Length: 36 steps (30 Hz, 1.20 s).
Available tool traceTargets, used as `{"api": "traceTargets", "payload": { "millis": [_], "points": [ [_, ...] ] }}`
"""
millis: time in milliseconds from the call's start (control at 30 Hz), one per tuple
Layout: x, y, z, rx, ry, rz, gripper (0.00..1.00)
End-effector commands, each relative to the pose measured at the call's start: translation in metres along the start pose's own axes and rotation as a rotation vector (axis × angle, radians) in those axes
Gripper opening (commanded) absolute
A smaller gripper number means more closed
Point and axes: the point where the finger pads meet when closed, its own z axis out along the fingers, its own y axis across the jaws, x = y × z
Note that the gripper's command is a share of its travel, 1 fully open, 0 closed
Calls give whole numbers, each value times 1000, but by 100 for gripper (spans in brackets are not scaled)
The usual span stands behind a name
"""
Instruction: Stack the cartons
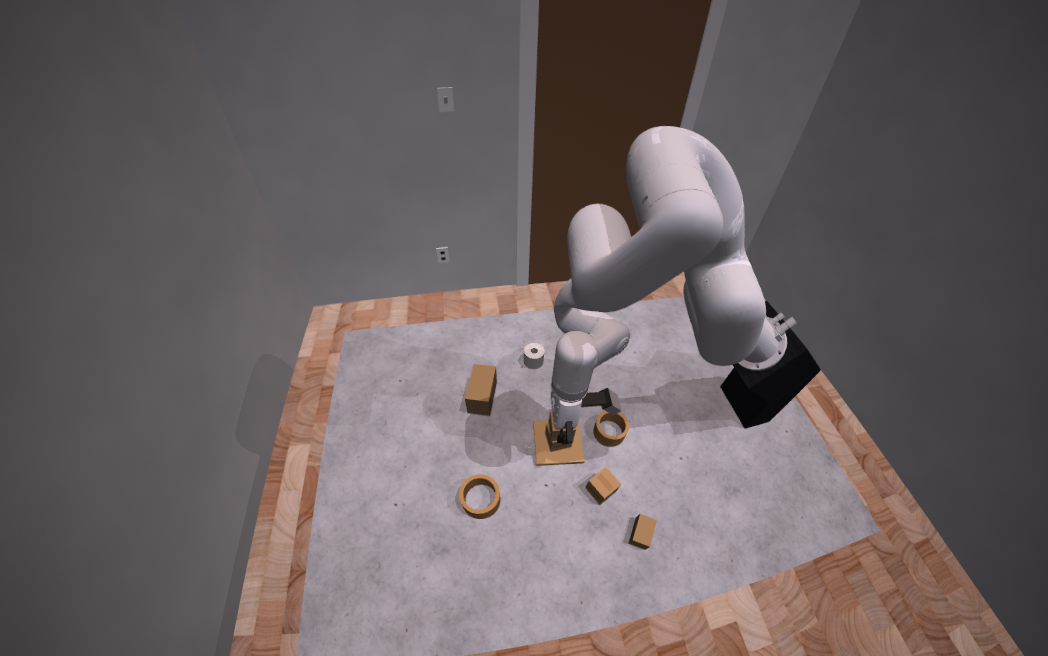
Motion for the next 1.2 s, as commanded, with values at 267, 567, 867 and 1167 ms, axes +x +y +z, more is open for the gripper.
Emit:
{"api": "traceTargets", "payload": {
  "millis": [267,567,867,1167],
  "points": [
    [0,3,-6,-1,-8,0,100],
    [1,2,-14,0,-7,0,100],
    [1,1,-24,0,-6,0,100],
    [1,0,-38,0,-6,-1,100]
  ]
}}
